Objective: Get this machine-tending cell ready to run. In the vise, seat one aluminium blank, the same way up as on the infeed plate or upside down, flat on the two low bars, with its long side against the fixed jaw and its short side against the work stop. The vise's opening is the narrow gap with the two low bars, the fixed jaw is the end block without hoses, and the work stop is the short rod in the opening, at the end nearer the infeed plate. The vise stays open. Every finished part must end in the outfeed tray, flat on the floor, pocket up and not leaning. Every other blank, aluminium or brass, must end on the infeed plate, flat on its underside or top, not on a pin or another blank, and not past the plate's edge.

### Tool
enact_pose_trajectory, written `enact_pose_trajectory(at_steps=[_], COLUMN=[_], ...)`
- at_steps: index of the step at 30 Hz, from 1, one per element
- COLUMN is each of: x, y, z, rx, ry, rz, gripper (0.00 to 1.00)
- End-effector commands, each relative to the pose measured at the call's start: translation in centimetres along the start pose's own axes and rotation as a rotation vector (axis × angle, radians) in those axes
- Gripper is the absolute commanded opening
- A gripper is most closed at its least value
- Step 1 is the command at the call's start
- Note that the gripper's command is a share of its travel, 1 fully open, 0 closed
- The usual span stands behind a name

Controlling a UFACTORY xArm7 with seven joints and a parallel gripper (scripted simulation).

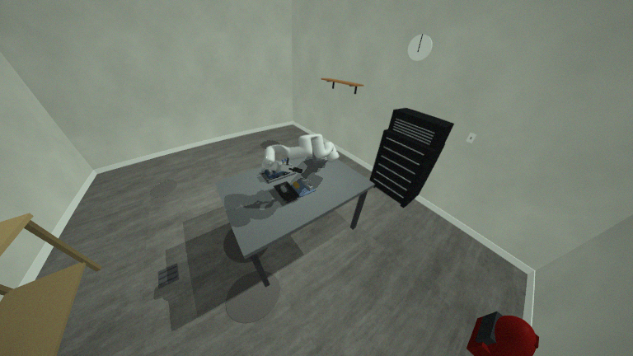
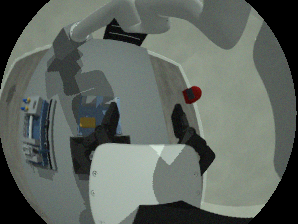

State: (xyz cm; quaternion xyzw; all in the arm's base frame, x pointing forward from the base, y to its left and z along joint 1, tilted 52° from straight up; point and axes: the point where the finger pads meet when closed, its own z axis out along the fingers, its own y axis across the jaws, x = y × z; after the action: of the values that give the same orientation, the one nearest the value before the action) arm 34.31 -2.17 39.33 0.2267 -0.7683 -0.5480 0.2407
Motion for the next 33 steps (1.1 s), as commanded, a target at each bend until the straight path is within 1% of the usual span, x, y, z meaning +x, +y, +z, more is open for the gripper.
enact_pose_trajectory(at_steps=[1, 18, 20, 22, 23, 25, 27, 29, 30, 31, 32, 33], x=[0.1, 0.1, 0.0, -0.3, -0.6, -1.3, -2.2, -2.2, -2.7, -3.1, -3.3, -3.3], y=[0.0, 0.0, 0.0, -0.2, -0.4, -0.9, -1.5, -1.5, -1.9, -2.2, -2.3, -2.3], z=[-0.1, -0.1, -0.1, 0.0, 0.1, 0.3, 0.4, 0.4, 0.4, 0.4, 0.4, 0.4], rx=[0.002, 0.002, 0.007, 0.023, 0.036, 0.072, 0.117, 0.121, 0.148, 0.168, 0.177, 0.177], ry=[-0.004, -0.004, -0.011, -0.036, -0.057, -0.117, -0.195, -0.201, -0.252, -0.289, -0.307, -0.307], rz=[0.000, 0.000, 0.000, -0.002, -0.003, -0.005, -0.006, -0.006, -0.006, -0.005, -0.005, -0.005], gripper=[1.00, 1.00, 1.00, 1.00, 1.00, 1.00, 1.00, 1.00, 1.00, 1.00, 1.00, 1.00])
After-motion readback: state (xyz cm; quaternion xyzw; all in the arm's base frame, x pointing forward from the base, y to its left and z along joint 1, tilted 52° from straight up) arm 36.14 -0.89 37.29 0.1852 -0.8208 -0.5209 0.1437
